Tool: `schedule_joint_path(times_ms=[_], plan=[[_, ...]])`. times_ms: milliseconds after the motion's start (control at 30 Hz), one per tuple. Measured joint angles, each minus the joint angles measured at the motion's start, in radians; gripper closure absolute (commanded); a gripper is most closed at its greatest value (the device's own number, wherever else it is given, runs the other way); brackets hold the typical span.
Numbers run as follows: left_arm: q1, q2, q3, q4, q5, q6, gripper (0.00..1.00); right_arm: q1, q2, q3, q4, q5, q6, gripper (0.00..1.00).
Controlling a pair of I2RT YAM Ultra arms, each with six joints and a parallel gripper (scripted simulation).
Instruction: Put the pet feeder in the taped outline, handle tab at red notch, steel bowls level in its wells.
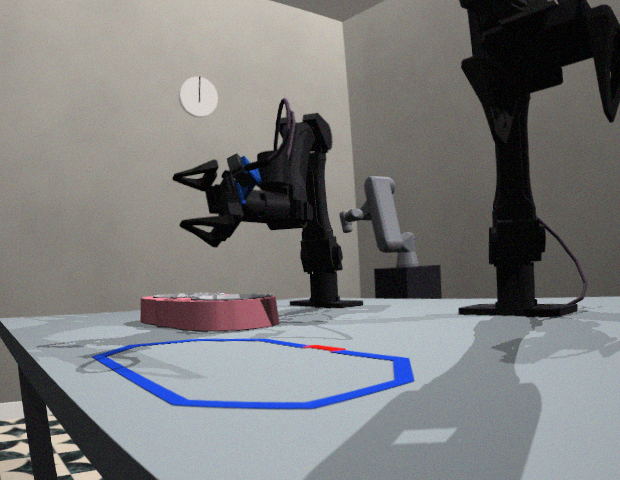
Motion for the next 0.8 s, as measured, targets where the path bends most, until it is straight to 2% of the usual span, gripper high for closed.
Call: schedule_joint_path(times_ms=[567, 600, 800], plan=[[0.0, 0.0, 0.0, 0.0, 0.0, 0.0, 0.0, 0.0, 0.0, 0.0, 0.0, 0.0, 0.0, 0.0], [0.0, 0.0, 0.0, 0.0, 0.0, 0.0, 0.7, 0.0, 0.0, 0.0, 0.0, 0.0, 0.0, 0.0], [0.0, 0.0, 0.0, 0.0, 0.0, 0.0, 0.7, 0.0, 0.0, 0.0, 0.0, 0.0, 0.0, 0.0]])
